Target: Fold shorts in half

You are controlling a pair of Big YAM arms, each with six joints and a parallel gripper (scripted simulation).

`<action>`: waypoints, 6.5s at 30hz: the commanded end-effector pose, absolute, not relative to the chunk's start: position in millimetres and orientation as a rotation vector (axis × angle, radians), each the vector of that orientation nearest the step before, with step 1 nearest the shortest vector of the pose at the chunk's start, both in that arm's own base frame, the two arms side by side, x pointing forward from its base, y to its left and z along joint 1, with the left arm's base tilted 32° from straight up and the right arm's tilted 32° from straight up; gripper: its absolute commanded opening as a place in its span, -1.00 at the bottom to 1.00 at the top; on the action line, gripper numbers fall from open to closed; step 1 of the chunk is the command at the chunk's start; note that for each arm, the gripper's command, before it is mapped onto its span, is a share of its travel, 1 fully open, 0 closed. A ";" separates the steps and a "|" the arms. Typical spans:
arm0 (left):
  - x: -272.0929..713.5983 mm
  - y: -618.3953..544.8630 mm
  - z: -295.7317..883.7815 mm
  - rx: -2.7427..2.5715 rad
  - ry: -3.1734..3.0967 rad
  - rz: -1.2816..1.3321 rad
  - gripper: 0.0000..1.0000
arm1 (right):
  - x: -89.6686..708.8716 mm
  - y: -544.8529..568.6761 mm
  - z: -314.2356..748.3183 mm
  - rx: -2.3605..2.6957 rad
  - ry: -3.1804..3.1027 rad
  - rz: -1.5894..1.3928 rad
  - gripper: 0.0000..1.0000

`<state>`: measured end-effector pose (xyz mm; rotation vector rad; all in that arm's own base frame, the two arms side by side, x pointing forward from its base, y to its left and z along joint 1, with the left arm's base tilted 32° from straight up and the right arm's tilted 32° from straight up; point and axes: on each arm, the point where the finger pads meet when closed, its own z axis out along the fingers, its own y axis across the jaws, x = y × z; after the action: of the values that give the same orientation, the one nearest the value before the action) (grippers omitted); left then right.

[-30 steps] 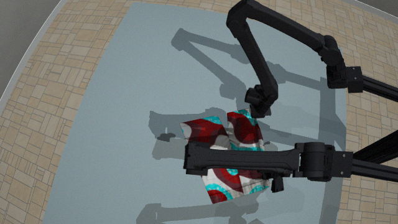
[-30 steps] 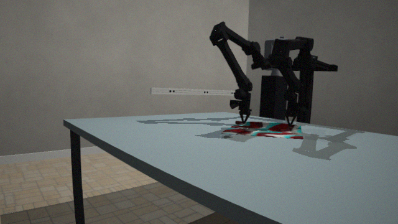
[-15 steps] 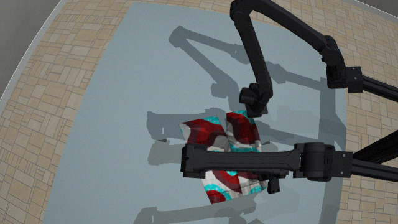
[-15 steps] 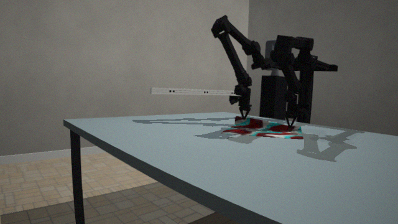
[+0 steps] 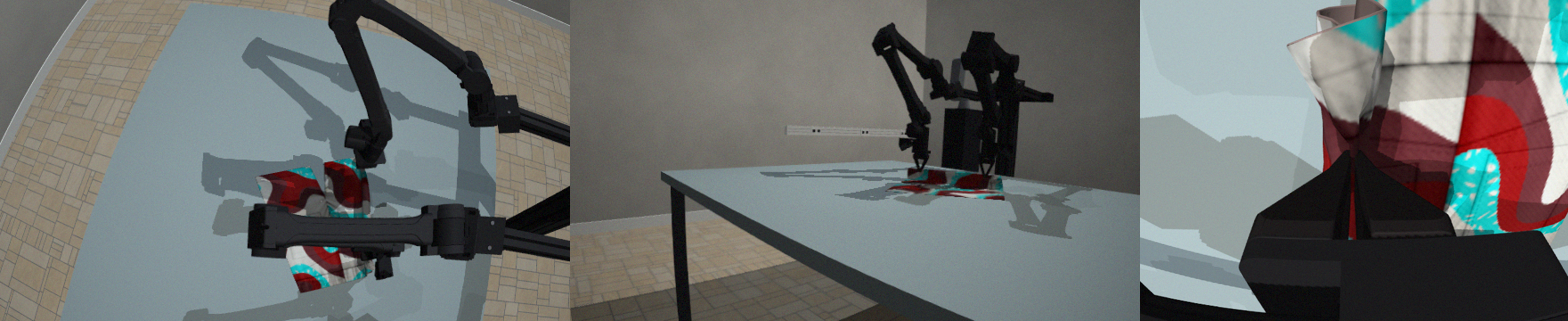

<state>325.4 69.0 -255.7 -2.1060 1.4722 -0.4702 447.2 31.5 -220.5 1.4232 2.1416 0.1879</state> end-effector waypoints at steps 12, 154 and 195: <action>303.5 75.4 -223.3 -2.205 1.467 -0.392 -1.00 | 470.6 53.7 -184.1 1.412 2.121 0.206 -1.00; 429.5 134.9 -174.9 -2.355 1.302 -0.435 -1.00 | 621.2 151.1 -79.0 1.035 2.007 0.481 -1.00; 487.5 164.3 -160.6 -2.361 1.217 -0.481 -1.00 | 726.1 176.4 -128.2 0.830 1.951 0.562 -1.00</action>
<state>479.0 151.7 -176.6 -2.3541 1.2788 -0.4687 694.9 184.7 -132.9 0.9413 2.0347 0.5229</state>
